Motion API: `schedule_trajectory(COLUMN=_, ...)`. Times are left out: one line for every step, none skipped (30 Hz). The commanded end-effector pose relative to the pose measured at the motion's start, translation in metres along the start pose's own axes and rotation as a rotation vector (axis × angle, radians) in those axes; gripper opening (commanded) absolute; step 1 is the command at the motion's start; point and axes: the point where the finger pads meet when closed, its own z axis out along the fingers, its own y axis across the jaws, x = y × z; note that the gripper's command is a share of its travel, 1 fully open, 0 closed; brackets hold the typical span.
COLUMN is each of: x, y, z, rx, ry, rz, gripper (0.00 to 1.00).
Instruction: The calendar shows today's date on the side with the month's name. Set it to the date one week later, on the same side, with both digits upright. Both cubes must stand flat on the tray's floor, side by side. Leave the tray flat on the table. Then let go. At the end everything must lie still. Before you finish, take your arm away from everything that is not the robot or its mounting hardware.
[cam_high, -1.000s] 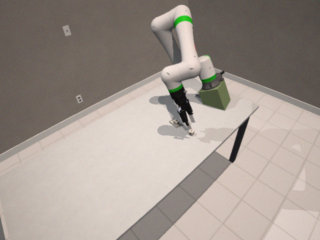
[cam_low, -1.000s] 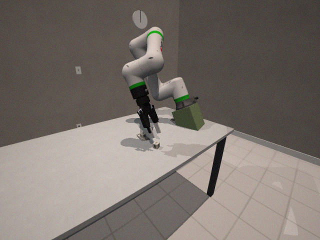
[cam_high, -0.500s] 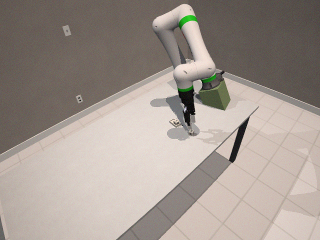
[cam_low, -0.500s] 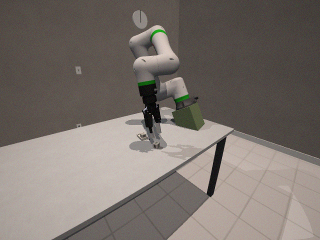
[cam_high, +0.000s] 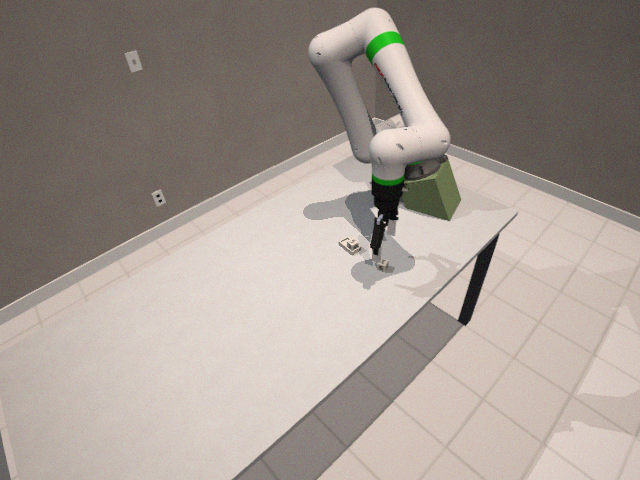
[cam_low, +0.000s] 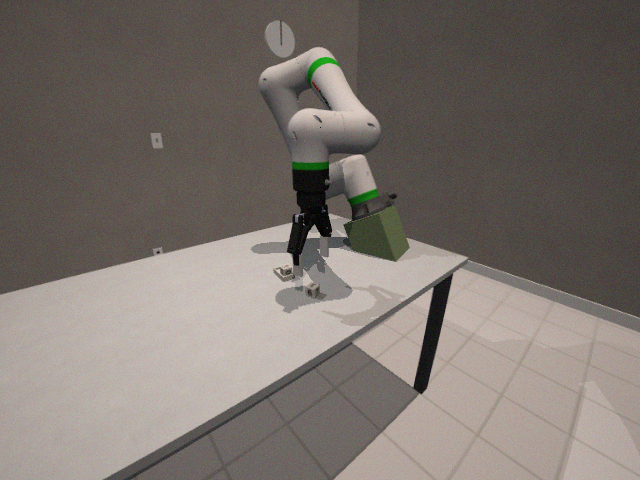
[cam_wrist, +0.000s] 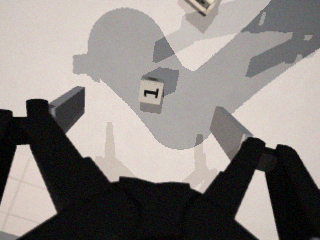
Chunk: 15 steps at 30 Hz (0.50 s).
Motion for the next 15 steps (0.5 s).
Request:
schedule_trajectory(x=-0.0001, y=-0.0001, z=-0.0001, rx=0.000, ry=0.000, rz=0.000, gripper=1.00)
schedule_trajectory(x=-0.0001, y=-0.0001, z=-0.0001, rx=0.000, ry=0.000, rz=0.000, gripper=1.00)
schedule_trajectory(x=-0.0001, y=-0.0001, z=-0.0001, rx=0.000, ry=0.000, rz=0.000, gripper=1.00)
schedule_trajectory(x=-0.0001, y=-0.0001, z=-0.0001, rx=0.000, ry=0.000, rz=0.000, gripper=1.00)
schedule_trajectory(x=-0.0001, y=-0.0001, z=-0.0001, rx=0.000, ry=0.000, rz=0.000, gripper=1.00)
schedule_trajectory(x=-0.0001, y=-0.0001, z=-0.0001, rx=0.000, ry=0.000, rz=0.000, gripper=1.00)
schedule_trajectory(x=-0.0001, y=-0.0001, z=-0.0001, rx=0.000, ry=0.000, rz=0.000, gripper=1.00)
schedule_trajectory(x=-0.0001, y=-0.0001, z=-0.0003, rx=0.000, ry=0.000, rz=0.000, gripper=1.00)
schedule_trajectory(x=-0.0001, y=-0.0001, z=-0.0011, rx=0.000, ry=0.000, rz=-0.002, gripper=1.00)
schedule_trajectory(x=-0.0001, y=-0.0001, z=-0.0011, rx=0.000, ry=0.000, rz=-0.002, gripper=1.00)
schedule_trajectory(x=-0.0001, y=-0.0001, z=-0.0011, rx=0.000, ry=0.000, rz=-0.002, gripper=1.00)
schedule_trajectory(x=-0.0001, y=-0.0001, z=-0.0026, rx=0.000, ry=0.000, rz=-0.005, gripper=1.00)
schedule_trajectory(x=-0.0001, y=-0.0001, z=-0.0049, rx=0.000, ry=0.000, rz=-0.010, gripper=1.00)
schedule_trajectory(x=-0.0001, y=0.0000, z=-0.0073, rx=0.000, ry=0.000, rz=-0.016, gripper=1.00)
schedule_trajectory(x=0.0000, y=0.0001, z=-0.0096, rx=0.000, ry=0.000, rz=-0.021, gripper=1.00)
